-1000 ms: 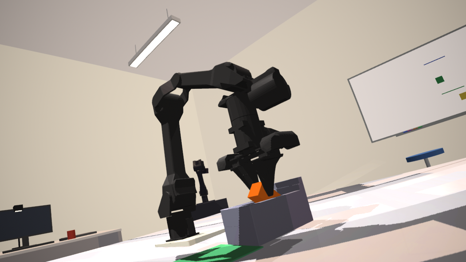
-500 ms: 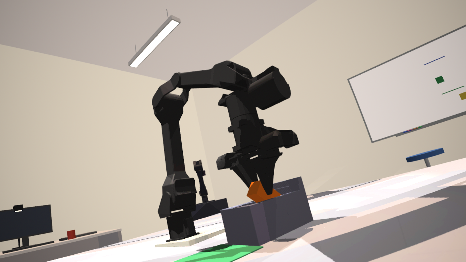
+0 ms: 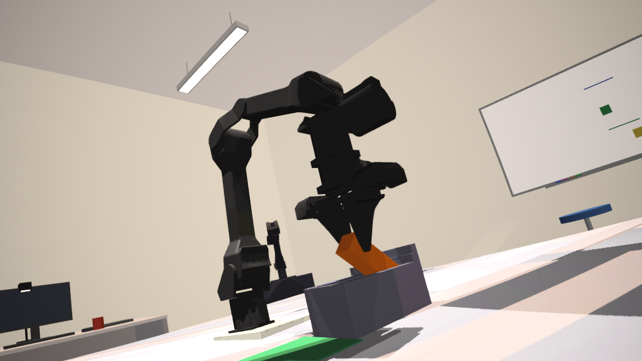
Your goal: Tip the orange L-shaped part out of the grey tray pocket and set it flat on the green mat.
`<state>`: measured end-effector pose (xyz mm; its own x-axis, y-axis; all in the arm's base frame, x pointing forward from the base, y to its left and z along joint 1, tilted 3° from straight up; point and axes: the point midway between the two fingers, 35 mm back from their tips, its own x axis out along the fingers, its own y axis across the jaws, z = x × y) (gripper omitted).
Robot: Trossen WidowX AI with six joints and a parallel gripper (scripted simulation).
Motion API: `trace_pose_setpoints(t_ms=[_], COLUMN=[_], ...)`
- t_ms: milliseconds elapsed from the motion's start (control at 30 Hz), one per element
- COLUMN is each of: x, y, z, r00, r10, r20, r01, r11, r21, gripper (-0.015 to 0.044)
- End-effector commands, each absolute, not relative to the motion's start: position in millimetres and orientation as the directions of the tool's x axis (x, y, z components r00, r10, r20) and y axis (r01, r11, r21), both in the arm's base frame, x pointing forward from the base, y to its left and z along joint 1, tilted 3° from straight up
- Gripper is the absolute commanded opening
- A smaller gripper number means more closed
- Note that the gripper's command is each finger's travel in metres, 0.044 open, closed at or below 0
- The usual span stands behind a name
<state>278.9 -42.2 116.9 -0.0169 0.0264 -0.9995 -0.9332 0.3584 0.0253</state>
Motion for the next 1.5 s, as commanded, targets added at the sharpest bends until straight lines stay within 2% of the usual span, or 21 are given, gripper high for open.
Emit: trace_pose_setpoints(t_ms=[0,1467], x=[280.0,277.2], y=[-42.1,-50.4], z=[125.1,177.7], r00=[-0.009,-0.010], r10=[0.028,0.027], r20=[-1.000,-1.000], r01=[-0.934,-0.934], r11=[0.356,0.356], r21=[0.019,0.018], gripper=[0.0000,0.0000])
